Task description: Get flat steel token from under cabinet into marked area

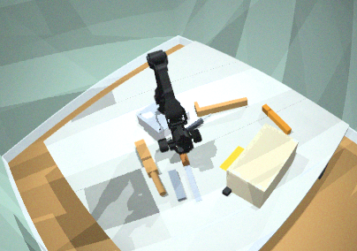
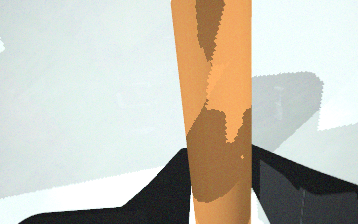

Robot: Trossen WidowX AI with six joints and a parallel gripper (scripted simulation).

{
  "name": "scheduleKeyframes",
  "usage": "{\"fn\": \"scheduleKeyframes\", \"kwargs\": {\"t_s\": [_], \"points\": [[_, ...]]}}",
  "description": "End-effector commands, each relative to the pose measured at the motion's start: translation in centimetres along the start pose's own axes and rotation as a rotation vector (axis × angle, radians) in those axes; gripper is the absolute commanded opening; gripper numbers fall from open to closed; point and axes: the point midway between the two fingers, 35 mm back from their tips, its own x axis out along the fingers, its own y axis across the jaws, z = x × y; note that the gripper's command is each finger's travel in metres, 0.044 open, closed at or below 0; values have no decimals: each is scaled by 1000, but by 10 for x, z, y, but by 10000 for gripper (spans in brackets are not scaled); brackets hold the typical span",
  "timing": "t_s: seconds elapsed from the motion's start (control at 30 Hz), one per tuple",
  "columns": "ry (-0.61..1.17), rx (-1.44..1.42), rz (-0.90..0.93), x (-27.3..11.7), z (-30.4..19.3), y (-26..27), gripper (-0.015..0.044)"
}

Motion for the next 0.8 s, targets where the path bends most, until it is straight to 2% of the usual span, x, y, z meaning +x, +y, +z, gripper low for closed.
{"fn": "scheduleKeyframes", "kwargs": {"t_s": [0.0,0.77], "points": [[-2,4,-2,0,0,3,0],[-2,20,0,0,-5,27,0]]}}
